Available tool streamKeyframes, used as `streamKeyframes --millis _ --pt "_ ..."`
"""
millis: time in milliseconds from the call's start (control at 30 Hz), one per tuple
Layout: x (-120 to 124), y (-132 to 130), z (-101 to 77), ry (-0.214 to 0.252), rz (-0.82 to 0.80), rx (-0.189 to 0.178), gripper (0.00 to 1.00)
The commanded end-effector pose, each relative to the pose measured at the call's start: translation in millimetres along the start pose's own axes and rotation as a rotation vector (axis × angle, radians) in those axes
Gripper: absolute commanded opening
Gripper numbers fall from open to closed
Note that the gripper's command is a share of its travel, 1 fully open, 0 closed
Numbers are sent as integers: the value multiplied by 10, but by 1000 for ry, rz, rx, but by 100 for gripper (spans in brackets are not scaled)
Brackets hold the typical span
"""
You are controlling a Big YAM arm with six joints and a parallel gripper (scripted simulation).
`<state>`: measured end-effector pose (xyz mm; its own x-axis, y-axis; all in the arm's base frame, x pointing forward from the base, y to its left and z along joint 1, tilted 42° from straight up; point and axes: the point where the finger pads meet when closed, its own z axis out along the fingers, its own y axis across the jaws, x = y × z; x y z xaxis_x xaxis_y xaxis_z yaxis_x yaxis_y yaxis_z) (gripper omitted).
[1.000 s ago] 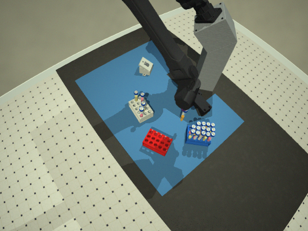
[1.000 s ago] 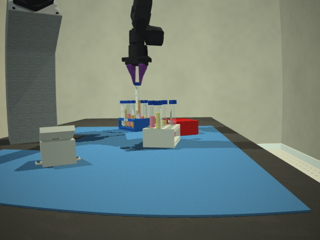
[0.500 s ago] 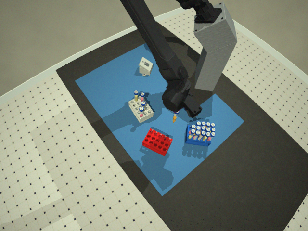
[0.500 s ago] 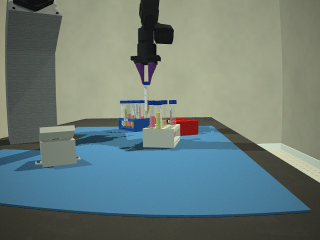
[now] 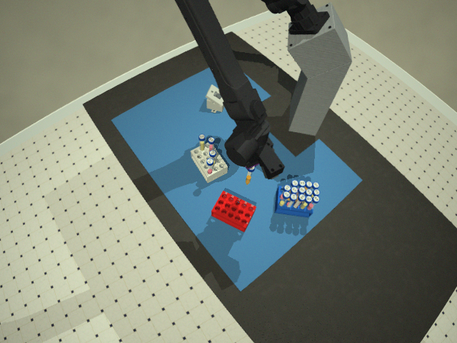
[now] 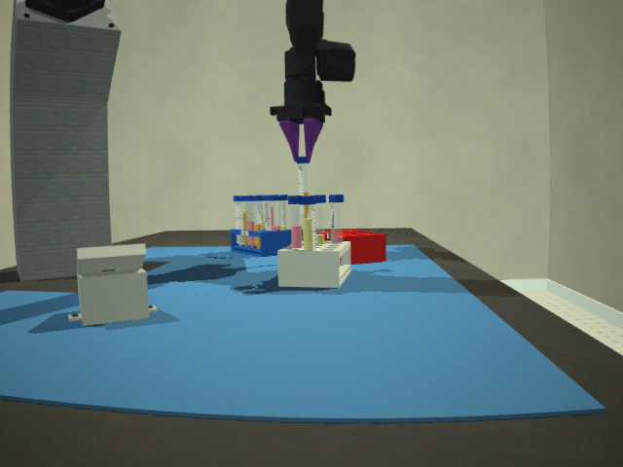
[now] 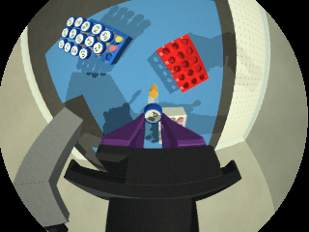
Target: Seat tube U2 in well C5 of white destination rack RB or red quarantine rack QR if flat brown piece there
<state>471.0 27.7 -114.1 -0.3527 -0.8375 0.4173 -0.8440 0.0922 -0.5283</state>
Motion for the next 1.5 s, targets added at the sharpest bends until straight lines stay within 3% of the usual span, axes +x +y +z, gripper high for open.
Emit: streamKeyframes --millis 0,767,833,1333,1467 --pt "-68 -10 -82 -13 130 4 0" --pt "-63 -16 -81 -13 832 0 0" --pt "-63 -16 -81 -13 832 0 0" --pt "-61 -17 -80 -13 1332 -2 0" --pt "-61 -17 -81 -13 1398 -2 0"
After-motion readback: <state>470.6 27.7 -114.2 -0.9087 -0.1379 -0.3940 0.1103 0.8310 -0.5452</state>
